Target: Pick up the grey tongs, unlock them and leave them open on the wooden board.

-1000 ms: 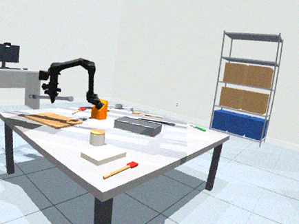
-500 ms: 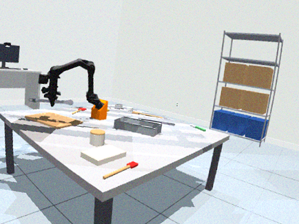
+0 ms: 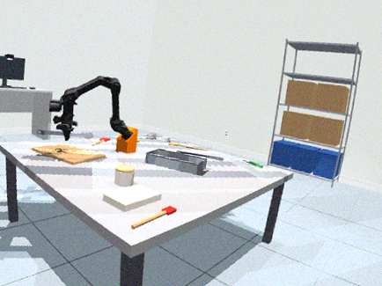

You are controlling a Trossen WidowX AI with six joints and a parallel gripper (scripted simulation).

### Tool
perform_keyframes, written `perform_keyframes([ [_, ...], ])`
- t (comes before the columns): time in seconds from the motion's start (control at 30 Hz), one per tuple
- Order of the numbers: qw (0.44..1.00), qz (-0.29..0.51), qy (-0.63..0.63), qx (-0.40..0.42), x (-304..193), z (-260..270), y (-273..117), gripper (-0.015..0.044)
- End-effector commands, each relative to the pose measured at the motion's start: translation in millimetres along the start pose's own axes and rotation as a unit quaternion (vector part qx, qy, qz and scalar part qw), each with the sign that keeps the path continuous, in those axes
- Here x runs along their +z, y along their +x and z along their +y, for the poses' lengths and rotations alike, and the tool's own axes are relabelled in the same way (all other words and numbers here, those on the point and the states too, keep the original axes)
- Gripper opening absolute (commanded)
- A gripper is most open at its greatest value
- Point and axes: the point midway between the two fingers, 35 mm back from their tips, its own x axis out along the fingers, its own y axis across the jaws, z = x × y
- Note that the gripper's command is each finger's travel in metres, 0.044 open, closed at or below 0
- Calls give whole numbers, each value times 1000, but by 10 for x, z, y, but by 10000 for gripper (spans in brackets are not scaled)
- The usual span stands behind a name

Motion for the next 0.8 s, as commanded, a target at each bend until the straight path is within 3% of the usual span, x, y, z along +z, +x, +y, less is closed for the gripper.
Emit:
perform_keyframes([
  [0.0, 1000, 0, 3, -2, -14, -10, 65, -150],
  [0.67, 1000, -2, 5, 1, -60, 13, 297, -150],
  [0.77, 1000, -1, 2, 3, -57, 22, 285, -71],
])
